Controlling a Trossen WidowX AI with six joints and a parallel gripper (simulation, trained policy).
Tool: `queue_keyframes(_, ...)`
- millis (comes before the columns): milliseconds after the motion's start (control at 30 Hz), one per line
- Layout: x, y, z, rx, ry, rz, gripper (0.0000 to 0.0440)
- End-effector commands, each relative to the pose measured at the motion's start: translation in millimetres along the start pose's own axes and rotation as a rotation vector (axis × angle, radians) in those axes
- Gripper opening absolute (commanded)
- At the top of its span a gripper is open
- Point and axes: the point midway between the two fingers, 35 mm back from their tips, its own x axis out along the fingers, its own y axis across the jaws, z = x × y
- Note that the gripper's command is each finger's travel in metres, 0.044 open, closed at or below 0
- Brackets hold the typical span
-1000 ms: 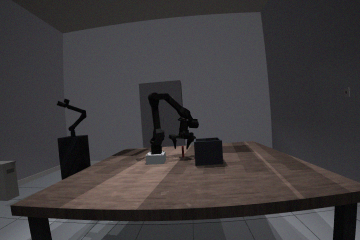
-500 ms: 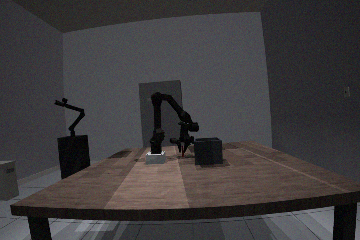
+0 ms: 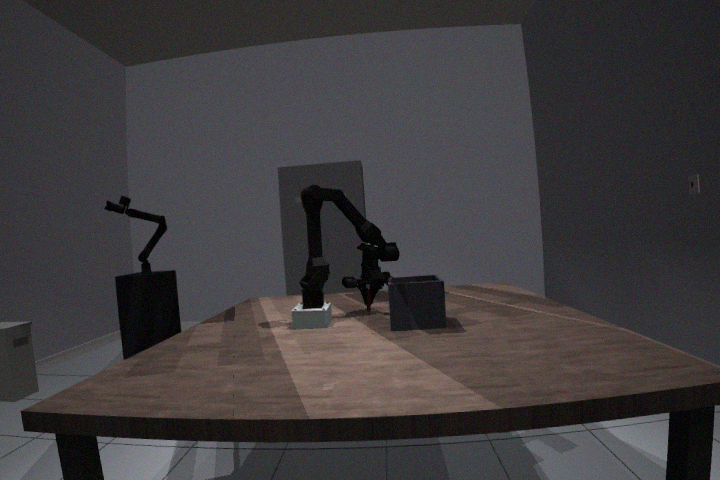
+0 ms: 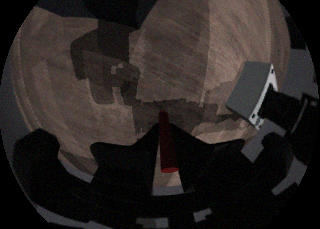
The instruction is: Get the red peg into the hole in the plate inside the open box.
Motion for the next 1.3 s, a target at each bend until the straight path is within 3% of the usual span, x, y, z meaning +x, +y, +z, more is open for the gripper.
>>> queue_keyframes(0,-12,6,-2,0.016,0.014,0.044,0.0001)
queue_keyframes(667,-91,32,4,0.002,0.027,0.256,0.0)
queue_keyframes(1267,-158,35,52,-0.007,-0.09,0.334,0.0)
